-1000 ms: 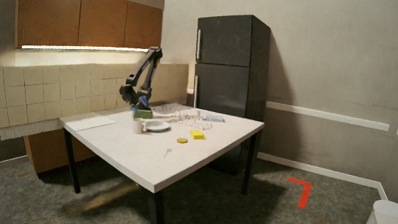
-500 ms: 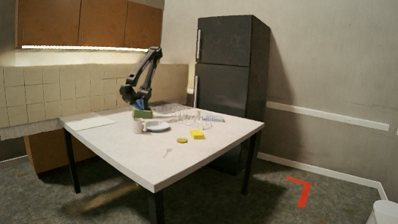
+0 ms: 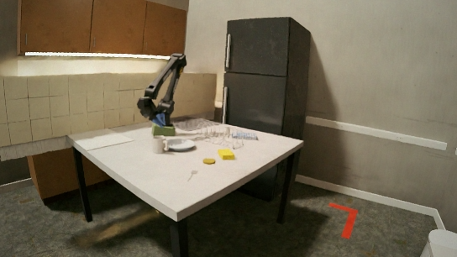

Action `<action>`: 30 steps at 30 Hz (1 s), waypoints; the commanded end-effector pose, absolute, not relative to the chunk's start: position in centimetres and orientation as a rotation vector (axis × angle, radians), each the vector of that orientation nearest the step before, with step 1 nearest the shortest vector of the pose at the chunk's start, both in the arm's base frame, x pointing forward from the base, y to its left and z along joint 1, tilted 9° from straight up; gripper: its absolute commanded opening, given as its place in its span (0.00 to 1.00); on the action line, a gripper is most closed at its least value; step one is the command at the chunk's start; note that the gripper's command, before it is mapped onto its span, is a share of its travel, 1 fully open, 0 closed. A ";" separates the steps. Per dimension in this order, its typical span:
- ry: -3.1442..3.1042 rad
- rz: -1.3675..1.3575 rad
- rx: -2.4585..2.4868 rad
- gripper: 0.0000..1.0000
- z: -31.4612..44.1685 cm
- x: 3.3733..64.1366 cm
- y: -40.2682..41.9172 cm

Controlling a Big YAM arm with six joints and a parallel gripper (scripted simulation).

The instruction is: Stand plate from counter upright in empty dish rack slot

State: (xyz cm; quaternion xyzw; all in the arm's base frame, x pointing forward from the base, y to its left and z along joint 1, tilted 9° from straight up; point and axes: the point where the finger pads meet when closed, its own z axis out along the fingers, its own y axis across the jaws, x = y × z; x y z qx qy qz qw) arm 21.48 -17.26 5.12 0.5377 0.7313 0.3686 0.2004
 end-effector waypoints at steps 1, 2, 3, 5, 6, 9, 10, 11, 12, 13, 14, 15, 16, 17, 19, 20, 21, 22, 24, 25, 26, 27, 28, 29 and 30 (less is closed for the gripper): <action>2.037 1.022 1.496 0.26 4.7 21.3 -17.3; 2.037 1.022 1.496 0.26 4.7 21.3 -17.3; 2.037 1.022 1.496 0.26 4.7 21.3 -17.3; 2.037 1.022 1.496 0.26 4.7 21.3 -17.3; 2.037 1.022 1.496 0.26 4.7 21.3 -17.3; 2.037 1.022 1.496 0.26 4.7 21.3 -17.3; 2.038 1.024 1.497 0.26 4.7 21.3 -17.3; 2.038 1.026 1.499 0.26 4.6 21.3 -17.2; 2.038 1.029 1.502 0.26 4.5 21.3 -17.2; 2.038 1.029 1.502 0.26 4.5 21.3 -17.2; 2.038 1.029 1.502 0.26 4.5 21.3 -17.2; 2.038 1.029 1.502 0.26 4.5 21.3 -17.2; 2.038 1.031 1.504 0.26 4.4 21.3 -17.1; 2.039 1.033 1.505 0.26 4.4 21.4 -17.1; 2.039 1.036 1.508 0.26 4.2 21.4 -17.0; 2.040 1.038 1.510 0.26 4.1 21.5 -16.9; 2.041 1.040 1.510 0.26 4.0 21.5 -16.8; 2.044 1.041 1.508 0.26 3.8 21.6 -16.8; 2.046 1.042 1.505 0.26 3.5 21.7 -16.6; 2.046 1.042 1.505 0.26 3.3 21.7 -16.6; 2.046 1.042 1.506 0.26 3.1 21.7 -16.6; 2.046 1.042 1.506 0.26 2.9 21.7 -16.5; 2.046 1.042 1.506 0.26 2.7 21.7 -16.5; 2.046 1.043 1.506 0.26 2.5 21.7 -16.5; 2.046 1.043 1.506 0.26 2.5 21.7 -16.5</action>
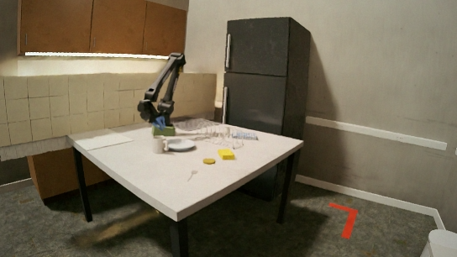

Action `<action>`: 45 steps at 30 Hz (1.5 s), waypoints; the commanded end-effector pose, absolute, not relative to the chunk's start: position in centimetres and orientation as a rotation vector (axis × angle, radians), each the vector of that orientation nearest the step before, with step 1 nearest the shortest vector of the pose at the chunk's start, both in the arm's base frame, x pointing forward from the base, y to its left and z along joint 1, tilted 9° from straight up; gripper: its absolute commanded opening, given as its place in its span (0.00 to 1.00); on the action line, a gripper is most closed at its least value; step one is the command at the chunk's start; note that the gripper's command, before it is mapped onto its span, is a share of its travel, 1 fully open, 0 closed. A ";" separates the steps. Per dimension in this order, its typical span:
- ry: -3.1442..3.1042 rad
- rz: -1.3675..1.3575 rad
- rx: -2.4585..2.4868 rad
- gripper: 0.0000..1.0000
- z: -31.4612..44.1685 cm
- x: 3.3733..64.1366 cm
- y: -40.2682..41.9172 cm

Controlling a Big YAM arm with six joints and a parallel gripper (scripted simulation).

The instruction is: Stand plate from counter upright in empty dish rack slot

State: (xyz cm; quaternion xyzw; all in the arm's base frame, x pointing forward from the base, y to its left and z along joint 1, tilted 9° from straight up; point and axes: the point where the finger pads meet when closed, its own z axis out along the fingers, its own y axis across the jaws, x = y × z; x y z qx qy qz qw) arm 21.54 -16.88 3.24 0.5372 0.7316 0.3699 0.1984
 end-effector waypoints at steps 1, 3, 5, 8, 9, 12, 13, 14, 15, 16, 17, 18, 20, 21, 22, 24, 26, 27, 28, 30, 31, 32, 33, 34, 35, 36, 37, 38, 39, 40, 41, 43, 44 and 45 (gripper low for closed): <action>2.046 1.043 1.506 0.26 2.5 21.7 -16.5; 2.046 1.042 1.506 0.26 2.0 21.8 -16.4; 2.046 1.043 1.506 0.26 1.5 21.8 -16.3; 2.046 1.043 1.506 0.26 0.8 21.8 -16.2; 2.046 1.043 1.506 0.26 0.5 21.9 -16.1; 2.046 1.043 1.506 0.26 -0.2 21.9 -16.0; 2.046 1.043 1.506 0.26 -0.4 21.9 -16.0; 2.046 1.043 1.506 0.26 -0.6 21.9 -16.0; 2.046 1.043 1.506 0.26 -0.8 22.0 -15.9; 2.046 1.043 1.506 0.26 -1.0 22.0 -15.9; 2.046 1.043 1.506 0.26 -1.0 22.0 -15.9; 2.046 1.043 1.506 0.26 -1.0 22.0 -15.9; 2.043 1.042 1.509 0.26 -1.3 21.9 -15.9; 2.047 1.043 1.507 0.26 -1.5 22.0 -15.8; 2.047 1.043 1.507 0.26 -1.6 22.0 -15.8; 2.047 1.043 1.507 0.26 -1.9 22.0 -15.7; 2.043 1.042 1.510 0.26 -2.1 22.0 -15.8; 2.043 1.042 1.510 0.26 -2.2 22.0 -15.8; 2.044 1.042 1.509 0.26 -2.2 22.0 -15.7; 2.045 1.043 1.508 0.26 -2.3 22.0 -15.7; 2.044 1.043 1.509 0.26 -2.3 22.0 -15.7; 2.042 1.038 1.506 0.26 -2.3 22.0 -15.8; 2.041 1.034 1.504 0.26 -2.2 22.1 -15.9; 2.041 1.034 1.504 0.26 -2.2 22.1 -15.9; 2.041 1.034 1.504 0.26 -2.2 22.1 -15.9; 2.044 1.032 1.498 0.26 -2.2 22.1 -15.9; 2.044 1.033 1.498 0.26 -2.2 22.1 -15.9; 2.044 1.033 1.498 0.26 -2.2 22.1 -15.9; 2.044 1.033 1.498 0.26 -2.2 22.1 -15.9; 2.044 1.033 1.498 0.26 -2.2 22.1 -15.9; 2.044 1.033 1.498 0.26 -2.2 22.1 -15.9; 2.044 1.033 1.498 0.26 -2.2 22.1 -15.9; 2.044 1.033 1.498 0.26 -2.2 22.1 -15.9; 2.044 1.033 1.498 0.26 -2.2 22.1 -15.9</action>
